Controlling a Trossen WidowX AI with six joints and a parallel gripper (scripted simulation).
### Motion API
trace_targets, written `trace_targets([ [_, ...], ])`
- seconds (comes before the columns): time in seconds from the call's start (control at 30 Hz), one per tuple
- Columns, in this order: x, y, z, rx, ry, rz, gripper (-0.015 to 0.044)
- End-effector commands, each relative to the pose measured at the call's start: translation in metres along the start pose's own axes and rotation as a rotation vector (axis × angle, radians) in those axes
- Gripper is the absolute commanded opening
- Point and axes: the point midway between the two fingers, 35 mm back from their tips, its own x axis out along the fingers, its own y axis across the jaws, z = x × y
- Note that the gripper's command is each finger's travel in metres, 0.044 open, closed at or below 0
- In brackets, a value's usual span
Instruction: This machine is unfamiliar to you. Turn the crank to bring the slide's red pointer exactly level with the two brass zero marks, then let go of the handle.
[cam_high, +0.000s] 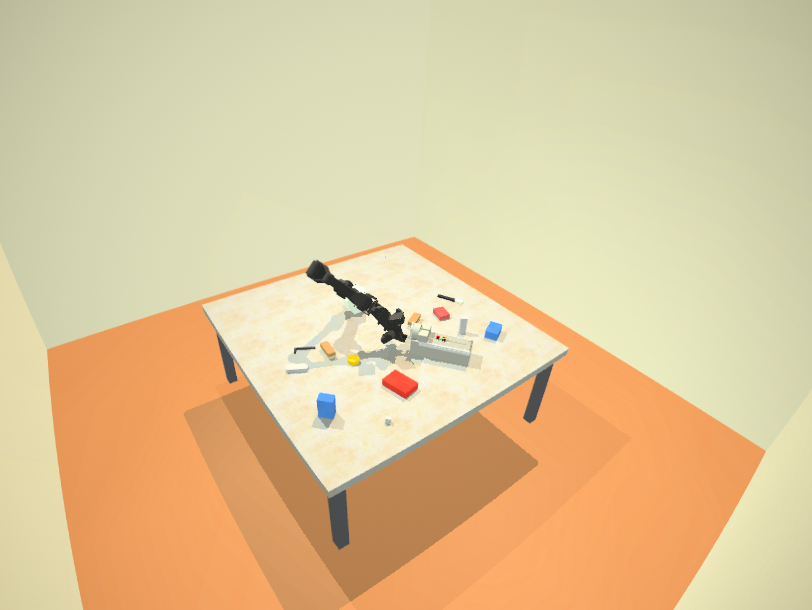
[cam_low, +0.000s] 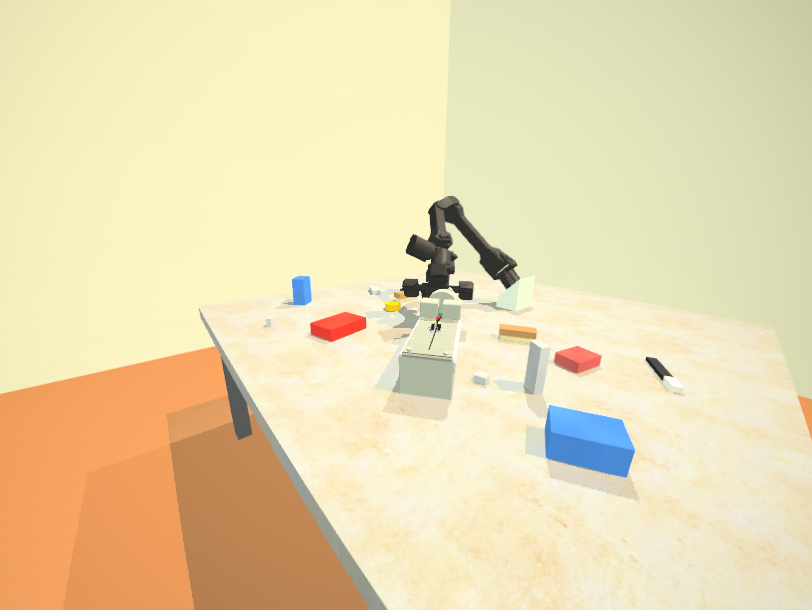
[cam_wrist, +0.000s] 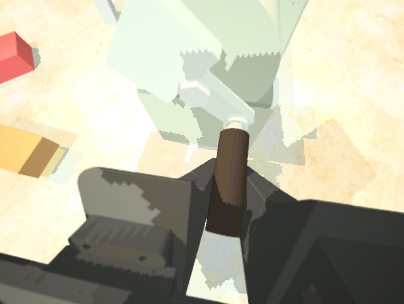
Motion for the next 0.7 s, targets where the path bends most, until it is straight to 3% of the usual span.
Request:
trace_targets([
  [0.0,-0.0054,-0.0061,0.0049,0.003,-0.010,-0.018,0.0000],
  [0.67,-0.0103,-0.0079,0.0093,0.003,-0.010,-0.018,0.0000],
])
